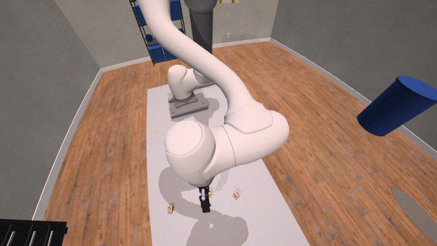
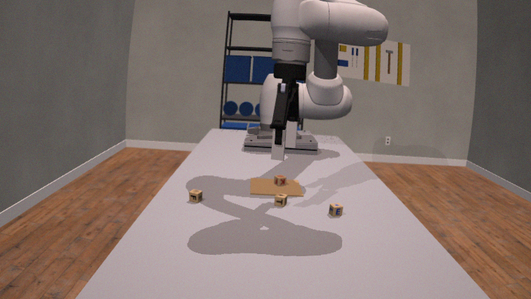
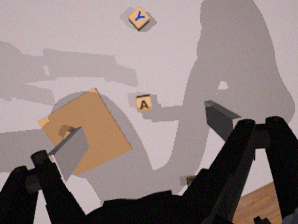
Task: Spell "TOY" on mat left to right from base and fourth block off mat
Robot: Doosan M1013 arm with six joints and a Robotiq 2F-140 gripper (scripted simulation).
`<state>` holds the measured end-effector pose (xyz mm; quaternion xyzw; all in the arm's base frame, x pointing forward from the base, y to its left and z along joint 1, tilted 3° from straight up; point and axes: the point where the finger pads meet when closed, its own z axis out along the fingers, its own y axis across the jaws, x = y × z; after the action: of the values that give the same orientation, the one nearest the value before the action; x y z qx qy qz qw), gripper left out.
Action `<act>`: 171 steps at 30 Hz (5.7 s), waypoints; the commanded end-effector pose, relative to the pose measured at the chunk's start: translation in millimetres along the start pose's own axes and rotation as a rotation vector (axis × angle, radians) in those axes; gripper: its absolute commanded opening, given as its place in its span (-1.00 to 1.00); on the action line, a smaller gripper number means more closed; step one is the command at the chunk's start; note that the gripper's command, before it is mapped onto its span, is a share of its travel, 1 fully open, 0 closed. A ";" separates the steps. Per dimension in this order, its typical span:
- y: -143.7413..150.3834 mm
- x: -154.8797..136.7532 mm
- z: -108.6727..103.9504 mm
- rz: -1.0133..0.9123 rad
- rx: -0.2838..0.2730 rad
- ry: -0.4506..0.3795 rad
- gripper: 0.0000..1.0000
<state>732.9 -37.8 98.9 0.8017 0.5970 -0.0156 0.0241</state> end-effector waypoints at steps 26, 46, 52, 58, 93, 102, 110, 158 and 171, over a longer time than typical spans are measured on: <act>-1.6 -0.2 14.0 -0.788 0.004 0.005 1.00; -1.7 -0.2 19.9 -1.319 0.003 0.006 1.00; -1.7 -0.3 21.5 -1.470 0.003 0.006 1.00; -1.7 -0.3 21.9 -1.506 0.002 0.007 1.00; -1.7 -0.3 22.0 -1.510 0.002 0.007 -0.26; -1.7 -0.2 22.7 -1.510 0.002 0.007 -0.26; -1.8 -0.2 25.9 -1.510 0.003 0.006 -0.26; -2.2 0.3 73.9 -1.510 0.003 0.006 -0.26; -2.2 0.3 74.0 -1.510 0.003 0.006 -0.26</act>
<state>733.2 -39.5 30.2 0.1748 0.9842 -0.0258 0.0067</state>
